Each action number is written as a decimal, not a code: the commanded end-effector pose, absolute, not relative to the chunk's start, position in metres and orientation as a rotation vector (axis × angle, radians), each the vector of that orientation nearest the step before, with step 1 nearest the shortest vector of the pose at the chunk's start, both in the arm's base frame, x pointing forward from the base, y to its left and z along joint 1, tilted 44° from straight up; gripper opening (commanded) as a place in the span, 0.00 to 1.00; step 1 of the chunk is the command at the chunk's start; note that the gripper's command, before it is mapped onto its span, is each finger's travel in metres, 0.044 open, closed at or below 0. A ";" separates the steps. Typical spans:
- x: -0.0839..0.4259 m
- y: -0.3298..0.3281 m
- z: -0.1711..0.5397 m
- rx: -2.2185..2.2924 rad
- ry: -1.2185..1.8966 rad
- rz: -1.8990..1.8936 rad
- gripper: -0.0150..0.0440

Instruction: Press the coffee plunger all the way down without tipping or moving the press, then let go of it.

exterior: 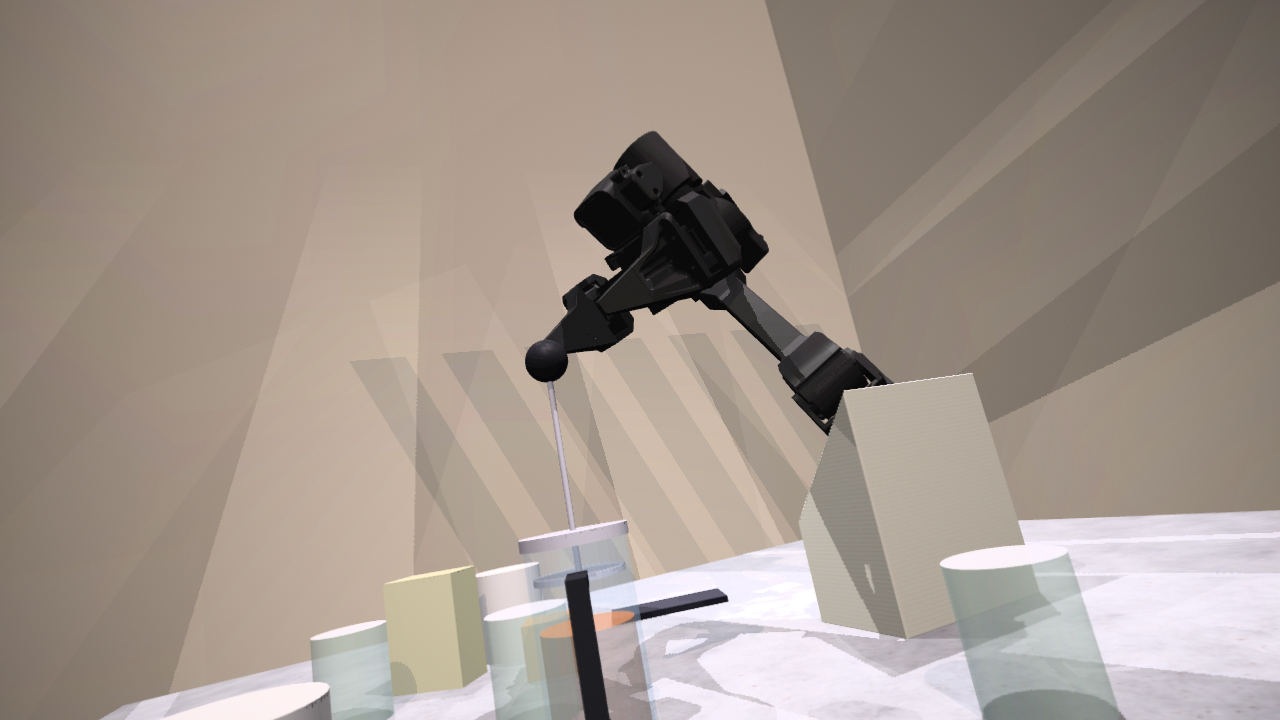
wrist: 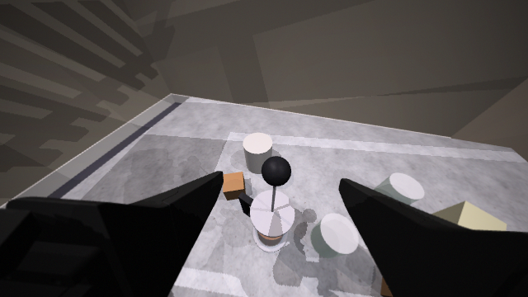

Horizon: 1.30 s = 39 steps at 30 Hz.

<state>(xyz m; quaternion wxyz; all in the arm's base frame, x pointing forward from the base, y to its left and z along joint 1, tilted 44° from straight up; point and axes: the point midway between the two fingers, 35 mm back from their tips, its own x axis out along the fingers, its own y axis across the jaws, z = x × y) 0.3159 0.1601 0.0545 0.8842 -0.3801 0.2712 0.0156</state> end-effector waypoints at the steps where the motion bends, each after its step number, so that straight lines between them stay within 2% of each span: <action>1: 0.320 0.158 0.049 -0.798 0.569 0.038 1.00; 21: 0.344 0.153 0.034 -0.799 0.566 0.038 1.00; 33: 0.344 0.153 0.034 -0.799 0.566 0.038 0.47; 39: 0.344 0.153 0.034 -0.799 0.566 0.038 0.45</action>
